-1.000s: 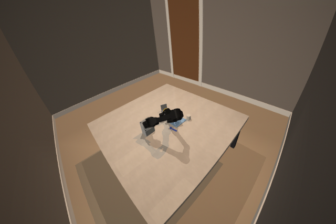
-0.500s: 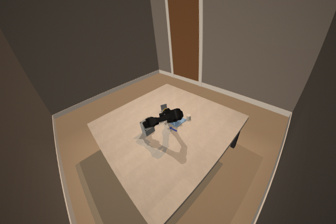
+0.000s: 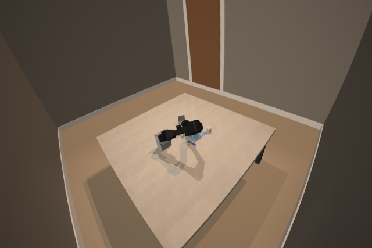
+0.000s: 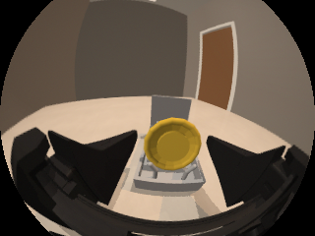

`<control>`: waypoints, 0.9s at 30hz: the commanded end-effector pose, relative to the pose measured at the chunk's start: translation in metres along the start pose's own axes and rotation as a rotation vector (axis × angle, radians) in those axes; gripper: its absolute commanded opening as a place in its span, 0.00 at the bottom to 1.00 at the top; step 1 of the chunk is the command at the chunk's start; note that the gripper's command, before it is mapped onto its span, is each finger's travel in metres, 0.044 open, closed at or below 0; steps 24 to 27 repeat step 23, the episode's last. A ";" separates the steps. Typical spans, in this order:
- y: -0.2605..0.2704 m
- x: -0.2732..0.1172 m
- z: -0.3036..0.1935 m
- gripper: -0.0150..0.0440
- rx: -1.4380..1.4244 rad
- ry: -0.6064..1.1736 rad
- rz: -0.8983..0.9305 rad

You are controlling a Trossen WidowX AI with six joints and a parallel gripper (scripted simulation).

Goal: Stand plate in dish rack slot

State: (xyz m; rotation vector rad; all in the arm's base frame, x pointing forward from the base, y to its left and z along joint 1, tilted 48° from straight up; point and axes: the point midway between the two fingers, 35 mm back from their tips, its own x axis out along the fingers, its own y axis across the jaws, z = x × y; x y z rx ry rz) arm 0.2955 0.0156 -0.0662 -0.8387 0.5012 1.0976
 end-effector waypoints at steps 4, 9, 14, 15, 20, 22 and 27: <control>-0.007 -0.002 0.044 0.93 0.001 0.006 0.010; -0.005 -0.009 0.107 0.93 0.010 -0.005 0.009; -0.010 -0.008 0.116 0.93 0.011 -0.009 0.008; -0.010 -0.008 0.116 0.93 0.011 -0.009 0.008; -0.004 -0.004 0.116 0.93 0.103 0.055 0.049; -0.001 -0.003 0.117 0.93 0.154 0.094 0.070; 0.001 -0.002 0.117 0.93 0.178 0.114 0.080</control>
